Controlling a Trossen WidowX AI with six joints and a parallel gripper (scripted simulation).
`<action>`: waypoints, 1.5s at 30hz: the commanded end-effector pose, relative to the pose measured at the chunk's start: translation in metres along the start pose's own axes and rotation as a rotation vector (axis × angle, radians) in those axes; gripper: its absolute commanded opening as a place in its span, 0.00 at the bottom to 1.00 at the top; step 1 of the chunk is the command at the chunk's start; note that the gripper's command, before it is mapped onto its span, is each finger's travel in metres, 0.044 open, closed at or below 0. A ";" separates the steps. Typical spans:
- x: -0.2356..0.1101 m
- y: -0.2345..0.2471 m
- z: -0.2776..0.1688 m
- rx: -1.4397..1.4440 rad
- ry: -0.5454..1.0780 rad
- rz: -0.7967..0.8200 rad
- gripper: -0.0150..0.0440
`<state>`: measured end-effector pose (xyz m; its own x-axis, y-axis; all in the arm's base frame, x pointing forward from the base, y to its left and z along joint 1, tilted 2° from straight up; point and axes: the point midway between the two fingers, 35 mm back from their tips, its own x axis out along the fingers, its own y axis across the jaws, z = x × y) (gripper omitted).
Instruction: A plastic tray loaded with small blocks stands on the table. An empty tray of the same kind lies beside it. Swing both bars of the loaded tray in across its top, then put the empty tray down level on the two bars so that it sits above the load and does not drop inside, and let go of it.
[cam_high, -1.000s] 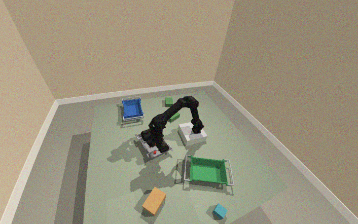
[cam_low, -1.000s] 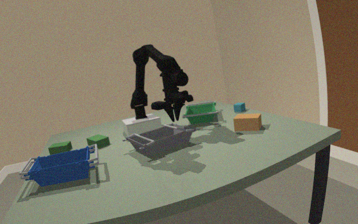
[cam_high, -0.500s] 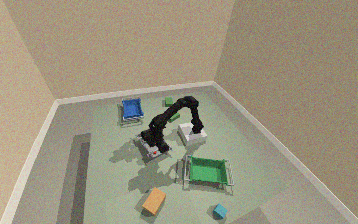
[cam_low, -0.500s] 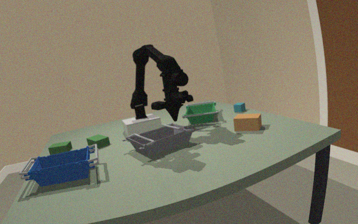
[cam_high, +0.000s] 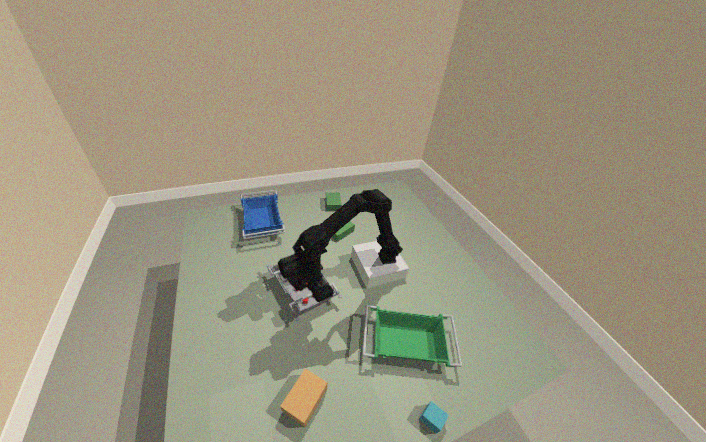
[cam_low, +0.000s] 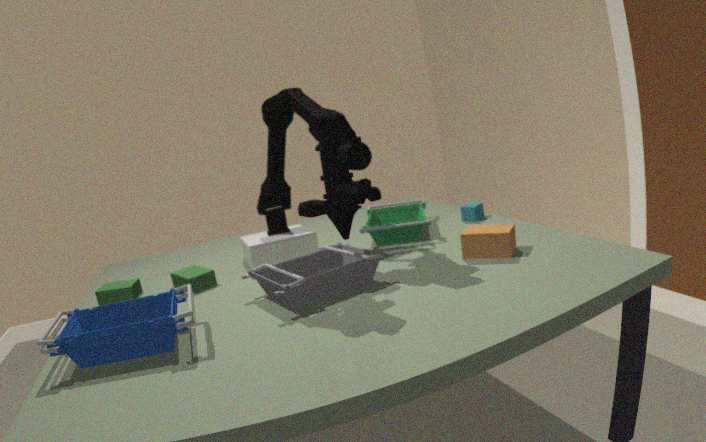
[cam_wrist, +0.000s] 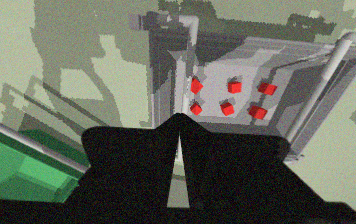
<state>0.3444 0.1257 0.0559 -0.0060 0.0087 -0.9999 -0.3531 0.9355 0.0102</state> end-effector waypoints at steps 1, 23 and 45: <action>0.000 0.000 0.000 0.000 0.000 0.000 0.25; 0.000 0.000 0.000 0.000 0.000 0.000 0.25; -0.020 0.000 0.004 0.000 -0.006 0.000 0.70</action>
<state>0.3430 0.1252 0.0602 -0.0179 0.0047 -0.9998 -0.3530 0.9356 0.0107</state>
